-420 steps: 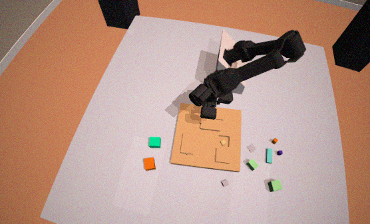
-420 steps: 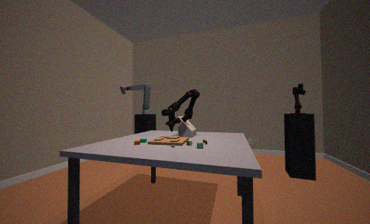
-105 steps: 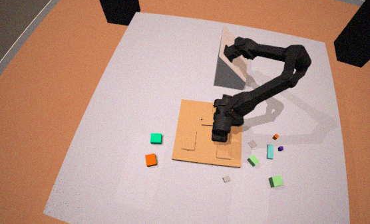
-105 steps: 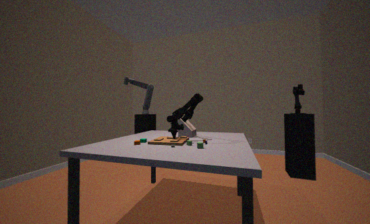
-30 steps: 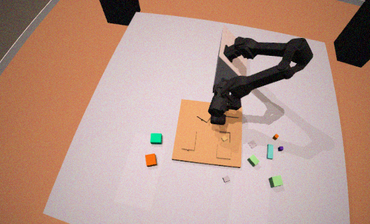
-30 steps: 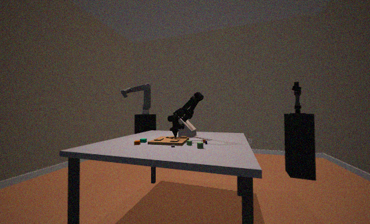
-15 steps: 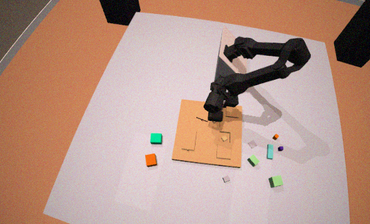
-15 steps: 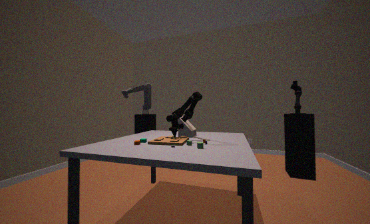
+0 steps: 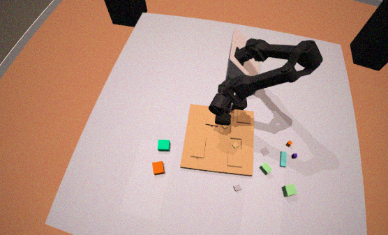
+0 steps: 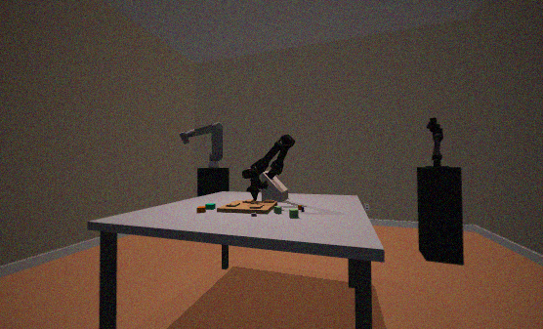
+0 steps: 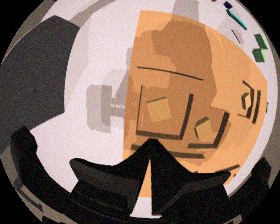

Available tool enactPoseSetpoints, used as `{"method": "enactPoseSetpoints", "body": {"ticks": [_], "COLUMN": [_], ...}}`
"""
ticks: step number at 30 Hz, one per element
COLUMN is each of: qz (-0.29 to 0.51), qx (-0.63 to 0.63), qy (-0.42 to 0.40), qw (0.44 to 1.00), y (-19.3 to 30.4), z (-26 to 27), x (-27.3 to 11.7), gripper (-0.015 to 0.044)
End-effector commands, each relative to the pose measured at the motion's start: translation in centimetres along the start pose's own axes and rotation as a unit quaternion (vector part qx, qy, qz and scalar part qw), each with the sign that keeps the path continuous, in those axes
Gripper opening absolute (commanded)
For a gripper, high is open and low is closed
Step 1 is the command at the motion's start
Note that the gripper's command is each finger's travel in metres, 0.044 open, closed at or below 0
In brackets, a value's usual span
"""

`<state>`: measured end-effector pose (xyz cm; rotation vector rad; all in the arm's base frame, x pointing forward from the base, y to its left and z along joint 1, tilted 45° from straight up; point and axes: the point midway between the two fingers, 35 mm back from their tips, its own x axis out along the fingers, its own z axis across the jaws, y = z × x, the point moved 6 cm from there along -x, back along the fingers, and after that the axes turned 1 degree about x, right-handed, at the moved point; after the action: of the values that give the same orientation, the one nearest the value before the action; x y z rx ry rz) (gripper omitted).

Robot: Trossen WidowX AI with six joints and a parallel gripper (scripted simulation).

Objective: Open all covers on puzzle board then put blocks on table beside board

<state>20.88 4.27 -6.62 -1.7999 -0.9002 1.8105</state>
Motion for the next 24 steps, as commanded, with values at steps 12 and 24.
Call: {"method": "enactPoseSetpoints", "body": {"ticks": [12, 24], "qz": [0.004, 0.006], "qx": [0.002, 0.002], "qy": [-0.002, -0.002], "qw": [1.0, 1.0], "y": [0.7, 0.8], "z": [0.5, 0.4], "x": [-1.0, -2.5], "gripper": [0.0, 0.0]}}
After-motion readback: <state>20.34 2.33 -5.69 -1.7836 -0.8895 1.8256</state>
